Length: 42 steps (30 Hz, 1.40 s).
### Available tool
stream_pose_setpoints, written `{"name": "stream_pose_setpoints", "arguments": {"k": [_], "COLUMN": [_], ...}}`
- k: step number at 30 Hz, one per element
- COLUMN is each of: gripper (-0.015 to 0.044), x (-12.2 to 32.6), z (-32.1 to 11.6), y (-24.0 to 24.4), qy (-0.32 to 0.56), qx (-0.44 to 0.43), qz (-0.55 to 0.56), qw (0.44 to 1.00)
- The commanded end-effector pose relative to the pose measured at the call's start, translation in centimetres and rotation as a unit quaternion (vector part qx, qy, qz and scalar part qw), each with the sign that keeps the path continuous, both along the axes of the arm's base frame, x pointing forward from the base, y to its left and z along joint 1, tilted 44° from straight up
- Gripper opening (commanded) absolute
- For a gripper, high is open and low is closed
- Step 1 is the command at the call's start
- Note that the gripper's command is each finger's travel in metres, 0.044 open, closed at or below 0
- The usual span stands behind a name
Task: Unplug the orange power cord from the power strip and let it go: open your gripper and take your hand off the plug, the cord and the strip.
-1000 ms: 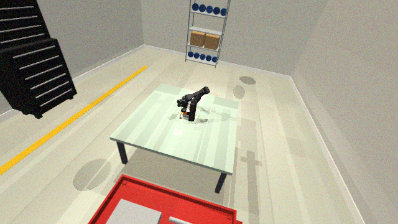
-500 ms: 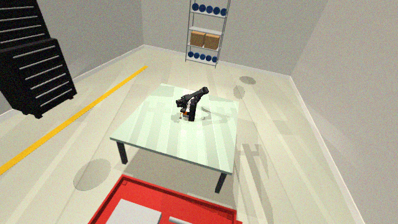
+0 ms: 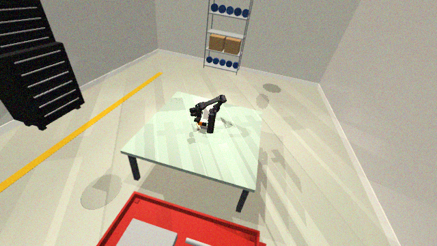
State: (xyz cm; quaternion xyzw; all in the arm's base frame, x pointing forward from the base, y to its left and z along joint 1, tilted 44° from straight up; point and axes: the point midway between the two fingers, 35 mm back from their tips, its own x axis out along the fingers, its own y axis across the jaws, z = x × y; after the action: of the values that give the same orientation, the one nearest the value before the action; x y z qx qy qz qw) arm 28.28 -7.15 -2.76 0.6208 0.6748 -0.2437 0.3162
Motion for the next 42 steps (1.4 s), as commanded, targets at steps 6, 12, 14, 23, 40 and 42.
{"name": "stream_pose_setpoints", "arguments": {"k": [6, 12, 14, 23, 40, 42], "gripper": [0.0157, 0.0315, 0.0367, 0.0440, 0.0440, 0.0440], "x": [0.0, 0.0, 0.0, 0.8, 0.8, 0.8], "z": [0.0, 0.0, -0.1, -3.1, -3.1, -3.1], "y": [0.0, 0.0, -0.2, -5.2, -5.2, -5.2], "qy": [0.000, 0.000, 0.000, -0.001, -0.001, -0.001], "qx": [-0.001, -0.001, -0.001, -0.004, -0.004, -0.004], "qz": [0.000, 0.000, 0.000, 0.000, 0.000, 0.000], "qw": [1.000, 1.000, 1.000, 1.000, 1.000, 1.000]}}
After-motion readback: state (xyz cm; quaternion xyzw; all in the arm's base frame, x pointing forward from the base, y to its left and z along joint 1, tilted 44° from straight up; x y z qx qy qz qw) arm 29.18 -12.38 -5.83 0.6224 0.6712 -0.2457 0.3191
